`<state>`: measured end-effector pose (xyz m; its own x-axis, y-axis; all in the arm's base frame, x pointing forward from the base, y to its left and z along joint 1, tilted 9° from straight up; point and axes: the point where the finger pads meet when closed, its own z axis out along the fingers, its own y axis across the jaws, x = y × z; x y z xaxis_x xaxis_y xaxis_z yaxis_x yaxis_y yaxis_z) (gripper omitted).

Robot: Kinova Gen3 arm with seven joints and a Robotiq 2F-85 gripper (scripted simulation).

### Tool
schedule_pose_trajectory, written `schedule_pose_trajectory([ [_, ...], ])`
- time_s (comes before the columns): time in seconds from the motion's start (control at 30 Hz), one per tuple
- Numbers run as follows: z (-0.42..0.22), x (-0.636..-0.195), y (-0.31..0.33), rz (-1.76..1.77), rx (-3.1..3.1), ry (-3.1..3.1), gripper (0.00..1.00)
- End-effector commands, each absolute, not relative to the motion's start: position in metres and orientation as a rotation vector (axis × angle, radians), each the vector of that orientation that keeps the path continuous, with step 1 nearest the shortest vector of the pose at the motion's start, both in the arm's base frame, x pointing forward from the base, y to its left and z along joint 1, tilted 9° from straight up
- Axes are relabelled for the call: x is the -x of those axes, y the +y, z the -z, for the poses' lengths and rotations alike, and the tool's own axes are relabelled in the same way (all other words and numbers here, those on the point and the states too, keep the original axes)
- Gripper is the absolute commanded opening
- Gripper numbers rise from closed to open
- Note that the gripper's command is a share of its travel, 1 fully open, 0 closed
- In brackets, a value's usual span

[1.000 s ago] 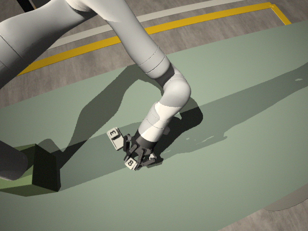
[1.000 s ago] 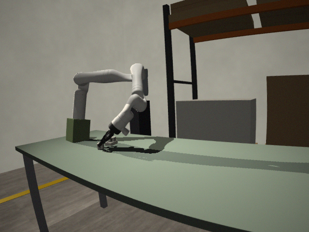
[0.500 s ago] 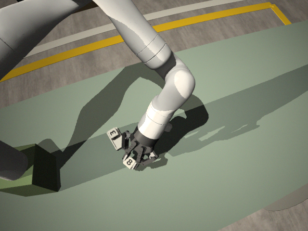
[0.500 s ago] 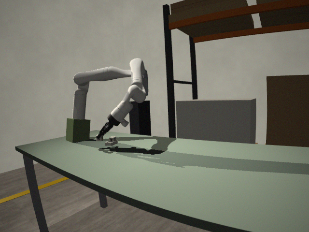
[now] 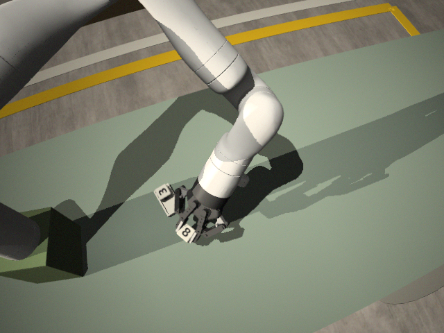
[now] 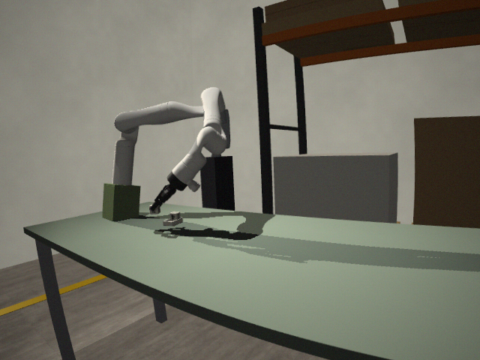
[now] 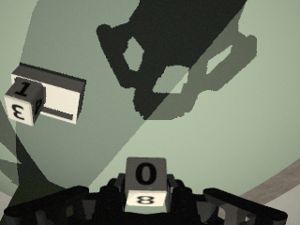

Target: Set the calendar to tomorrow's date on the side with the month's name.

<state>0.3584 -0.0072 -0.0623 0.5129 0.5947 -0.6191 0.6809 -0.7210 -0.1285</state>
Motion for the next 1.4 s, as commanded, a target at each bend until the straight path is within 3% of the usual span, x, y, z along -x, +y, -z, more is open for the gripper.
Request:
schedule_pose_trajectory([
  [0.0, 0.0584, -0.3579, -0.0071, 0.998, -2.61, 1.119, 0.28],
  [1.37, 0.0581, -0.3554, -0.009, 0.639, -2.819, 1.177, 0.28],
])
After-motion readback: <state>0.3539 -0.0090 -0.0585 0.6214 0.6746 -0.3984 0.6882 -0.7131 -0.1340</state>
